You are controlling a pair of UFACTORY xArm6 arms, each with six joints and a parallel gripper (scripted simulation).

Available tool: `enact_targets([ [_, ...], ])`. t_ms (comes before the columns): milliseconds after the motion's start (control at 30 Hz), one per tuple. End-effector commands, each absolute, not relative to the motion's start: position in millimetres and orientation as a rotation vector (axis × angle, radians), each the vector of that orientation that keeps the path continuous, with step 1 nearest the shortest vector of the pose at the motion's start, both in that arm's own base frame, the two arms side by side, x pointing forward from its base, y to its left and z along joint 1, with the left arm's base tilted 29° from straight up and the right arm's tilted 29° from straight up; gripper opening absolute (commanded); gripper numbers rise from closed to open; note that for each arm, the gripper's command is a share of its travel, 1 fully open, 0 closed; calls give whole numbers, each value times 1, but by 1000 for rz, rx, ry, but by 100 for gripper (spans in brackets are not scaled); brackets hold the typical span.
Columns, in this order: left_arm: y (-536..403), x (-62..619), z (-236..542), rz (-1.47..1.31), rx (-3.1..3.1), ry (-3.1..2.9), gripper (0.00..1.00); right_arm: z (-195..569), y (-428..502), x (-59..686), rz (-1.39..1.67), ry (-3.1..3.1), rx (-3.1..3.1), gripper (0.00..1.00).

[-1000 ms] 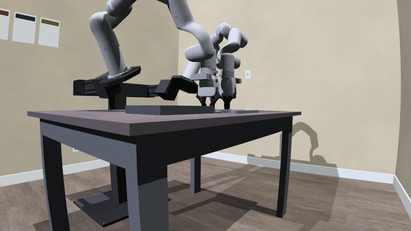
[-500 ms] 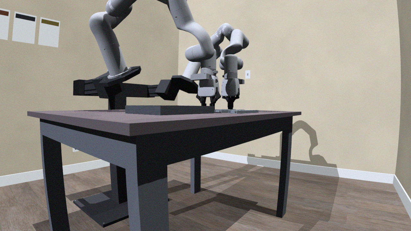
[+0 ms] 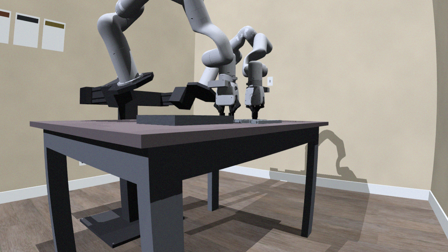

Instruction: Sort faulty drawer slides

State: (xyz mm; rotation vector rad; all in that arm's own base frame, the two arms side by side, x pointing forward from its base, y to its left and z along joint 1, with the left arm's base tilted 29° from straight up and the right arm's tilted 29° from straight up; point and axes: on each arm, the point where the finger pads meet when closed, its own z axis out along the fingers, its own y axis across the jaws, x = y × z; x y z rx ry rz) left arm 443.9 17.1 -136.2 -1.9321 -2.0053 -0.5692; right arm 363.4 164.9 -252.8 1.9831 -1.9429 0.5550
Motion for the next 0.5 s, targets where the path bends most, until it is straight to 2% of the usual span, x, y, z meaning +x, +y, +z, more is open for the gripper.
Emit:
enact_targets([
  [0,22,445,-132,-572,-1935,-2006,0,-252,166,365,556,-1946,1985,0],
  [467,40,444,-123,-572,-1935,-2006,0,-252,166,365,556,-1946,1985,0],
])
